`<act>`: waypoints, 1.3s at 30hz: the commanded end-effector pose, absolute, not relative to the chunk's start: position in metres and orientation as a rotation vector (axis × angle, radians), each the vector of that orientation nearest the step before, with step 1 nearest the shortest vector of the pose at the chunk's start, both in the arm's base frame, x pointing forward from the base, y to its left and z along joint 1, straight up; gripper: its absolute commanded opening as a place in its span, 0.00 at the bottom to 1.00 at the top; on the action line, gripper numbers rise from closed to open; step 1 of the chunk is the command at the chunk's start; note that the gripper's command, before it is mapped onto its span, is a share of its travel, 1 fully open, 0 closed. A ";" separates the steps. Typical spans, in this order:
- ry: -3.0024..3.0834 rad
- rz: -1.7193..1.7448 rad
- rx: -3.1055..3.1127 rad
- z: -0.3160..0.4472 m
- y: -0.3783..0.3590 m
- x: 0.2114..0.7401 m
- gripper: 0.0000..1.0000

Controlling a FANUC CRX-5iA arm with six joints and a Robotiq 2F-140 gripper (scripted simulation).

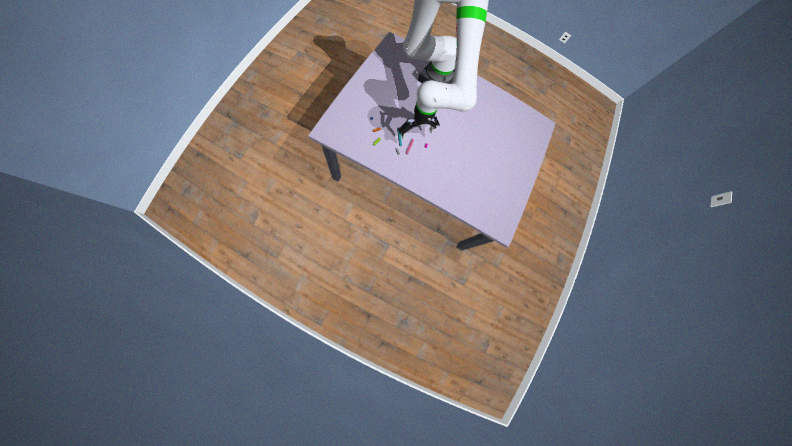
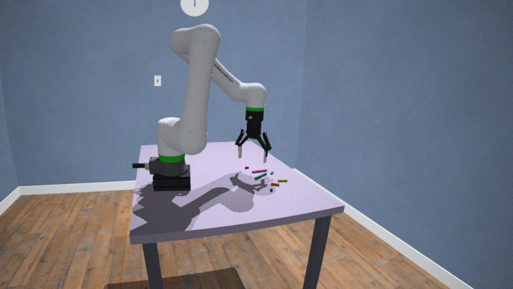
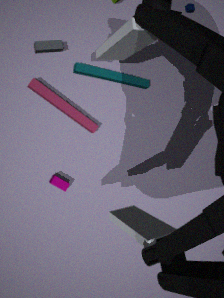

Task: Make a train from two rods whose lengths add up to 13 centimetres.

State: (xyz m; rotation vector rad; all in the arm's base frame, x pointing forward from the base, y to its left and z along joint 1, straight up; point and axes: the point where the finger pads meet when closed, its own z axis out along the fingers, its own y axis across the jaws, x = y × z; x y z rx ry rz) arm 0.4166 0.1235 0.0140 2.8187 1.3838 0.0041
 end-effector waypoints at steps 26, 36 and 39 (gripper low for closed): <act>0.163 0.005 3.137 0.021 0.080 0.444 1.00; -0.342 0.005 3.123 0.023 0.061 0.454 1.00; -0.496 0.005 3.103 0.024 0.055 0.456 1.00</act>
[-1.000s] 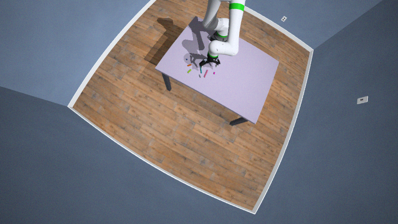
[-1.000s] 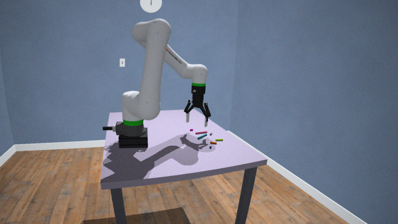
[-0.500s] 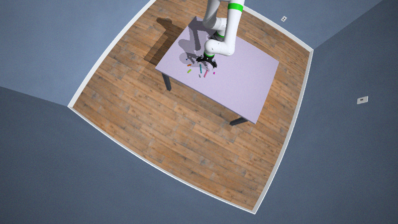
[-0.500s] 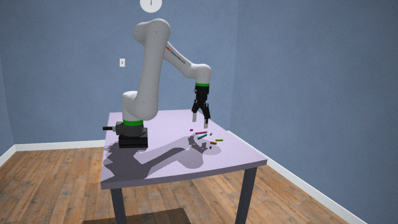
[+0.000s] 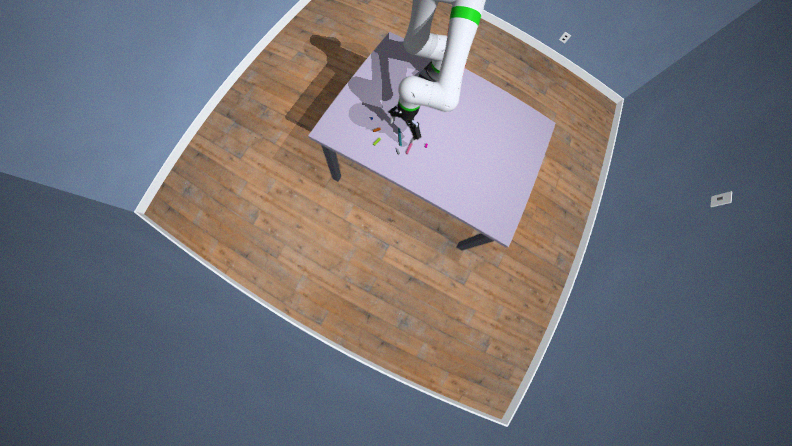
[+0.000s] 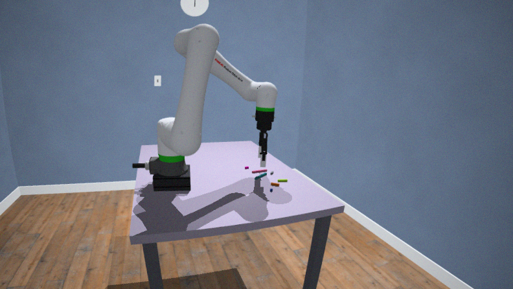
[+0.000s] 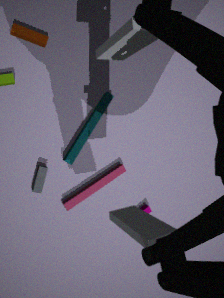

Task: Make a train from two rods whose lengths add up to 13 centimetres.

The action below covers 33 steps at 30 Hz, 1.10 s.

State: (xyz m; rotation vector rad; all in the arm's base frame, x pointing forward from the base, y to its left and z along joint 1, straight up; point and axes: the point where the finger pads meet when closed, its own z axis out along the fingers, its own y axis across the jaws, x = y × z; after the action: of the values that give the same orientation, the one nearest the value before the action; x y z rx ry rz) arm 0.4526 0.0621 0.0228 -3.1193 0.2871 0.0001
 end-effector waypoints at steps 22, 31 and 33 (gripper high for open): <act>1.562 -0.004 -2.724 0.029 0.009 0.474 1.00; 1.936 -0.004 -2.471 0.032 -0.010 0.480 1.00; 2.016 -0.004 -2.406 0.032 -0.015 0.481 1.00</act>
State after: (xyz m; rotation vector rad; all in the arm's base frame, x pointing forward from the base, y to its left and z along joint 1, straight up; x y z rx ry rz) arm 0.4784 -0.0064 0.0309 -2.5306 1.8471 0.0052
